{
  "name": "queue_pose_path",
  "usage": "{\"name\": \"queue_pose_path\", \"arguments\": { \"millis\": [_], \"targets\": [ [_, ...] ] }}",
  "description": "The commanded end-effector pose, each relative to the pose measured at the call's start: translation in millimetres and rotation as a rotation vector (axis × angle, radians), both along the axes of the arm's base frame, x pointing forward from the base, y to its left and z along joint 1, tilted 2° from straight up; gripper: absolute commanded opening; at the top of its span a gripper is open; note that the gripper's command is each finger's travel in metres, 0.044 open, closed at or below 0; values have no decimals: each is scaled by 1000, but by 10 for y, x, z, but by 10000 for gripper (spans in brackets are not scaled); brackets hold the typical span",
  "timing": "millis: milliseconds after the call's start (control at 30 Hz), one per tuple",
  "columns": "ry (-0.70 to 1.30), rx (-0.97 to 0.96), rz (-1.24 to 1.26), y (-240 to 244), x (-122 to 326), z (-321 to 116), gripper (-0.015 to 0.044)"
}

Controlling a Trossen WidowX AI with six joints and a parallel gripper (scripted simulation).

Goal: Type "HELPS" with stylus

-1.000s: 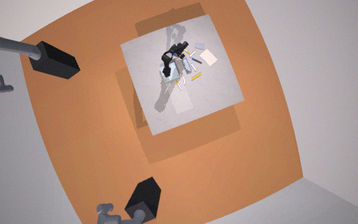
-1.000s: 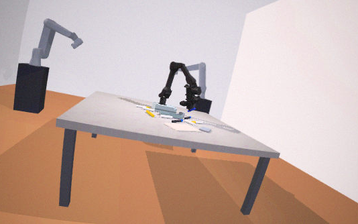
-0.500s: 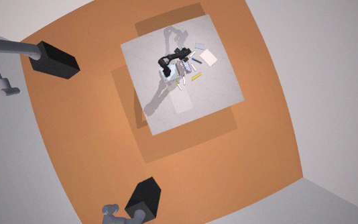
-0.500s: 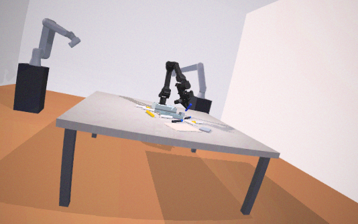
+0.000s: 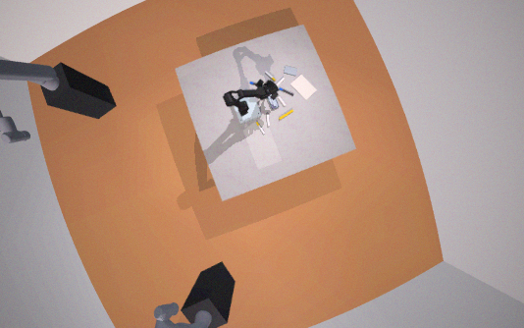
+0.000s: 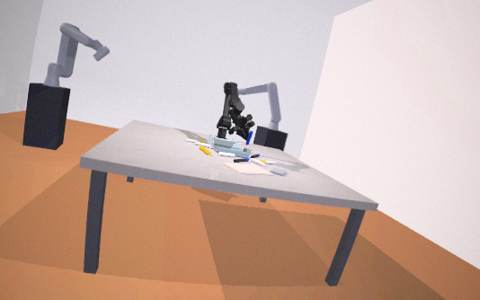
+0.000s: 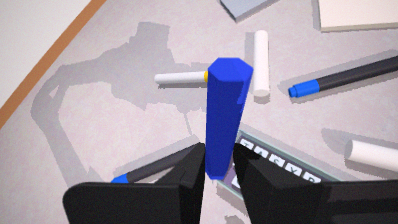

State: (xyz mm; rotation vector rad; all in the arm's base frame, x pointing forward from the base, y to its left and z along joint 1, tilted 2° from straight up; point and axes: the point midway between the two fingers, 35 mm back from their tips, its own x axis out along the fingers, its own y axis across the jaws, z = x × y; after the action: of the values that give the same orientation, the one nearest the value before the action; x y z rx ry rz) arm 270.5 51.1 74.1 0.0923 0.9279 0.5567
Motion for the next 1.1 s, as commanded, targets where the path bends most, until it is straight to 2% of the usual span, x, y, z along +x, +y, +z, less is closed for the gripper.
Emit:
{"name": "queue_pose_path", "arguments": {
  "millis": [0,500,733,1067],
  "targets": [
    [-89,-12,-15,-133,-16,26,0],
    [-414,-148,-100,-654,-139,121,0],
    [-427,-156,-103,-678,-145,87,0],
    [-427,-156,-103,-681,-166,-220,0]
  ]
}}
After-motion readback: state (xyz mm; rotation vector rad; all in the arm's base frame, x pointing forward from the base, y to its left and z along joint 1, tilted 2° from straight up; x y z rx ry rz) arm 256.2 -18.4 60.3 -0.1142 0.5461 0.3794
